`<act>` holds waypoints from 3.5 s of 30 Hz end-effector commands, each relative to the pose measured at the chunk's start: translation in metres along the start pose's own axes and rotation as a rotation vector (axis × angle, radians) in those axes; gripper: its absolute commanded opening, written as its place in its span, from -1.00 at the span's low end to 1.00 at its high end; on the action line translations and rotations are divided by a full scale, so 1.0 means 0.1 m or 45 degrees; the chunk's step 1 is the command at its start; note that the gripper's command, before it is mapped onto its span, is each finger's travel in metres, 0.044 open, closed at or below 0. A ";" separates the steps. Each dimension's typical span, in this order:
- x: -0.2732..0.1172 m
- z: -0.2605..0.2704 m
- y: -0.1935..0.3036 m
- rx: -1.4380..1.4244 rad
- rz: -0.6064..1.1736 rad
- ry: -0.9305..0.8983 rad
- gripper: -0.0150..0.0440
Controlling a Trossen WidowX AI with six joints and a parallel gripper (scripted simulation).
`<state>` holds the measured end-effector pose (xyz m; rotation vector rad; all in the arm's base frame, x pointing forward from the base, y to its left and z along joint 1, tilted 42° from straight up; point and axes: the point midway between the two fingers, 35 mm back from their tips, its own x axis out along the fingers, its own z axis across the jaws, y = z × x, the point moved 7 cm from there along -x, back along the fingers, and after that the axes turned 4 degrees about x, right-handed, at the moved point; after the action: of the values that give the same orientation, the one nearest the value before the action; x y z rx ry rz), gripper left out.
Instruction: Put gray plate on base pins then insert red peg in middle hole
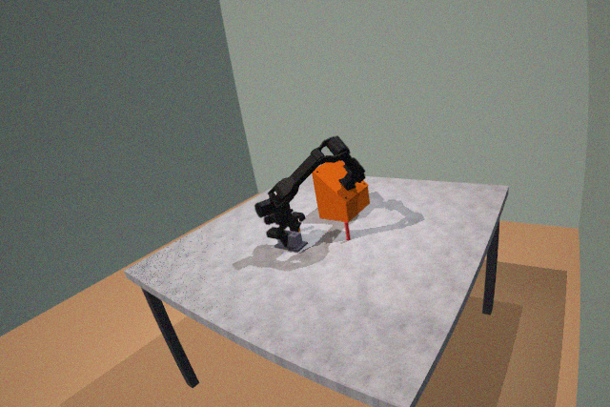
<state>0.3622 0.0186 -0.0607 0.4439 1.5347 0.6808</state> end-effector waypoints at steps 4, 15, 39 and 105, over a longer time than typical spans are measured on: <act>-0.01 0.00 0.00 -0.001 -0.001 -0.001 1.00; -1.09 0.05 -0.03 0.001 -0.008 0.004 1.00; -1.38 -0.83 1.75 -0.483 -0.010 0.005 1.00; -0.32 -1.23 2.00 -0.587 0.021 0.010 0.38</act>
<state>0.2192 0.1286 0.0955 0.1037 1.3190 1.0231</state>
